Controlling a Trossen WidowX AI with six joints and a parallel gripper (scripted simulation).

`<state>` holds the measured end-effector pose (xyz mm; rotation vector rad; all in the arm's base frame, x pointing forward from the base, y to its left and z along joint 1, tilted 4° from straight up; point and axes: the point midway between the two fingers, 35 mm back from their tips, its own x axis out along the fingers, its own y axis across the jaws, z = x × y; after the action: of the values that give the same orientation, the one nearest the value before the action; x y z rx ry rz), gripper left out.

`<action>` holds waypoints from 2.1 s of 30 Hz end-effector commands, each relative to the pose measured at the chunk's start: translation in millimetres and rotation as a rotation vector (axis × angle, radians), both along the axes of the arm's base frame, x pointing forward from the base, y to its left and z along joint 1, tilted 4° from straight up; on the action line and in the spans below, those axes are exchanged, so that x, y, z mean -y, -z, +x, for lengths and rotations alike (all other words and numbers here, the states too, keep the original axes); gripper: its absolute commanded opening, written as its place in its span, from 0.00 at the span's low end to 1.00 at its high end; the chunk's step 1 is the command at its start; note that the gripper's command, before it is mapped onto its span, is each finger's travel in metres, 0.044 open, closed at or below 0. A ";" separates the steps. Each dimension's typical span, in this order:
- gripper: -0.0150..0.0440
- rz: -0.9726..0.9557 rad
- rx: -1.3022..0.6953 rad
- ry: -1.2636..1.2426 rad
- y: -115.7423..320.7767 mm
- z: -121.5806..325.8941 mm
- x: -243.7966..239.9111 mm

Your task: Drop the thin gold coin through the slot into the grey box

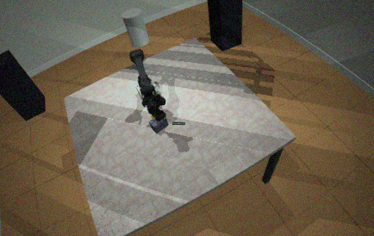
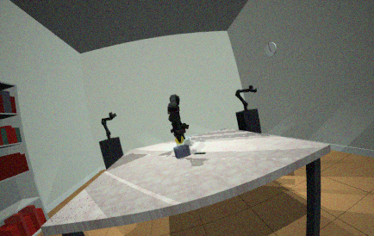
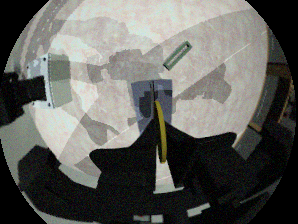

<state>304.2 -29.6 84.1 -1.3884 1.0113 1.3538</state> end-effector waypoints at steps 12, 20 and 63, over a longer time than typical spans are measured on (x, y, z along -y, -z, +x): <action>0.25 0.000 -0.003 0.000 -1.5 -0.5 1.3; 0.25 0.000 -0.003 -0.002 2.1 0.5 1.1; 0.75 0.000 -0.004 -0.005 0.2 0.0 1.1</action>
<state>303.0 -30.0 73.1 -1.3802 1.0191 1.3727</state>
